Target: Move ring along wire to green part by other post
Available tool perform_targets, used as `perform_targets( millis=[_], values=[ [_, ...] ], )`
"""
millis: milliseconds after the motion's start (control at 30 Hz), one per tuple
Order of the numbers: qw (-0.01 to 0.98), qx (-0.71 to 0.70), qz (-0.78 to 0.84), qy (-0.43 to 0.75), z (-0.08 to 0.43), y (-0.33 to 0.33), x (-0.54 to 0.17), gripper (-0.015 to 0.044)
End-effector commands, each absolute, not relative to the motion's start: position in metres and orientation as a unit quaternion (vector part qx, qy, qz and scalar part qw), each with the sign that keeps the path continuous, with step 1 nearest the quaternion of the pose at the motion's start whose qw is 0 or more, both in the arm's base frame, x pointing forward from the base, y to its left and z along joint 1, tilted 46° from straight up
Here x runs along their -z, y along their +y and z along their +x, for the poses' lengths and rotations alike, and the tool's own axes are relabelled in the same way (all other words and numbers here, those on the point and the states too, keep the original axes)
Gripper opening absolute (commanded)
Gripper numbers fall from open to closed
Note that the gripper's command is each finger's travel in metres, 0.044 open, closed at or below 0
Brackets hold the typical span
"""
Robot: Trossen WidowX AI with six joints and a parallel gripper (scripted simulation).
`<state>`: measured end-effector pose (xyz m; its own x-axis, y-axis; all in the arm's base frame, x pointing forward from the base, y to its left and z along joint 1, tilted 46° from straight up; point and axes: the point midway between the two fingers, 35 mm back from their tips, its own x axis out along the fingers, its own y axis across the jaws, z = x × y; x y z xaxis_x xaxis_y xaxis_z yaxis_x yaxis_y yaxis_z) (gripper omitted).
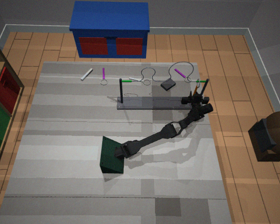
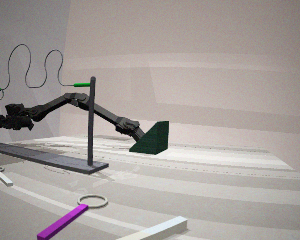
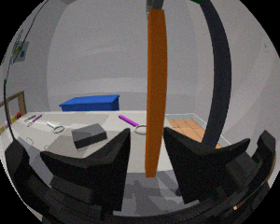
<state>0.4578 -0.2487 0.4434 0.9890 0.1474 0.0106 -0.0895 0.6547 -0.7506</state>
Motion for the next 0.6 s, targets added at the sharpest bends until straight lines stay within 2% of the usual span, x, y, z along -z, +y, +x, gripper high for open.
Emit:
perform_targets(
  millis=[0, 300, 567],
  values=[
    [0.910, -0.064, -0.407, -0.033, 0.4583, -0.2494, -0.4426, 0.0160],
    [0.910, -0.064, -0.407, -0.033, 0.4583, -0.2494, -0.4426, 0.0160],
    [0.909, -0.065, -0.410, -0.035, 0.4580, -0.2487, -0.4433, -0.0050]
  ],
)
